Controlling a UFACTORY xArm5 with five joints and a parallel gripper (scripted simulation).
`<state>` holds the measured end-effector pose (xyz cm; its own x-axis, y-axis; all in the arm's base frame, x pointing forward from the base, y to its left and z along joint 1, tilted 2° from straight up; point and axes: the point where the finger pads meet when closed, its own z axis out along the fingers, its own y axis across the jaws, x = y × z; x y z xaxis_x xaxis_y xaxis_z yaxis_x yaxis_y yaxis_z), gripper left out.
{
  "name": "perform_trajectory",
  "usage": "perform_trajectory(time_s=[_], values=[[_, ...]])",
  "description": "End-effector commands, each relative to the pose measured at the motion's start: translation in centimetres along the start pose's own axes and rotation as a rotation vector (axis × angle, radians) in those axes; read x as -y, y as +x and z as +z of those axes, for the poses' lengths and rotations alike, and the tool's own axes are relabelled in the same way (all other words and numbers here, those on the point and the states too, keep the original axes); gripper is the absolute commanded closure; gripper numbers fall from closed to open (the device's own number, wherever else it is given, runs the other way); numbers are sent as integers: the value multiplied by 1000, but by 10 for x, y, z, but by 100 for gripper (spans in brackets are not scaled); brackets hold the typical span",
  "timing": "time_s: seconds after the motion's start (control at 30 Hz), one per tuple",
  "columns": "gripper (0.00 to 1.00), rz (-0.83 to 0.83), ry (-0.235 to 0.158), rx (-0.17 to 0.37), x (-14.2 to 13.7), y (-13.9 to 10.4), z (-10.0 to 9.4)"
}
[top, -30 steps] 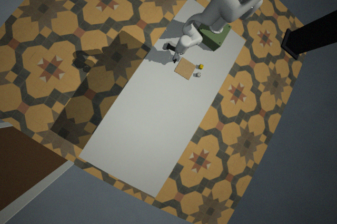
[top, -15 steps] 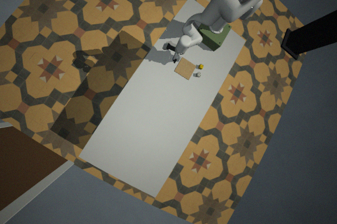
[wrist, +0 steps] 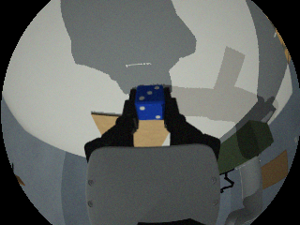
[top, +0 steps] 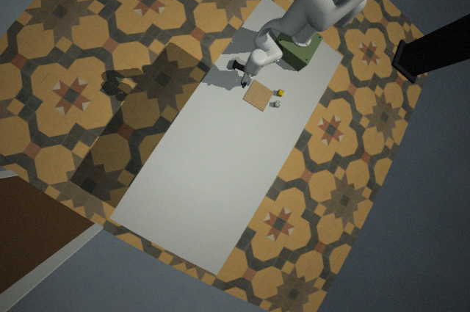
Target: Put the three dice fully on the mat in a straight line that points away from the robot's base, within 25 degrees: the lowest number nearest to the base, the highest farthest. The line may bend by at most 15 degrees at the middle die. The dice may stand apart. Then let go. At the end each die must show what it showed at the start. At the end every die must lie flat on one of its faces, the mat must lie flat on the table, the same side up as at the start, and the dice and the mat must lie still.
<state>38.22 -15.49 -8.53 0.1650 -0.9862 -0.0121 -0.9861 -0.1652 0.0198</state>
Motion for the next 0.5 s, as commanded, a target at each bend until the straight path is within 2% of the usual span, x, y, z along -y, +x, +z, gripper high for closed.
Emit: perform_trajectory(time_s=[0.0,0.13,0.33,0.4,0.47], values=[[73,0,3,-2,1,0,-4],[73,0,3,-2,2,-1,-21],[73,0,3,-2,2,-1,-64],[73,0,3,-2,2,-1,-64],[73,0,3,-2,2,-1,-78]])
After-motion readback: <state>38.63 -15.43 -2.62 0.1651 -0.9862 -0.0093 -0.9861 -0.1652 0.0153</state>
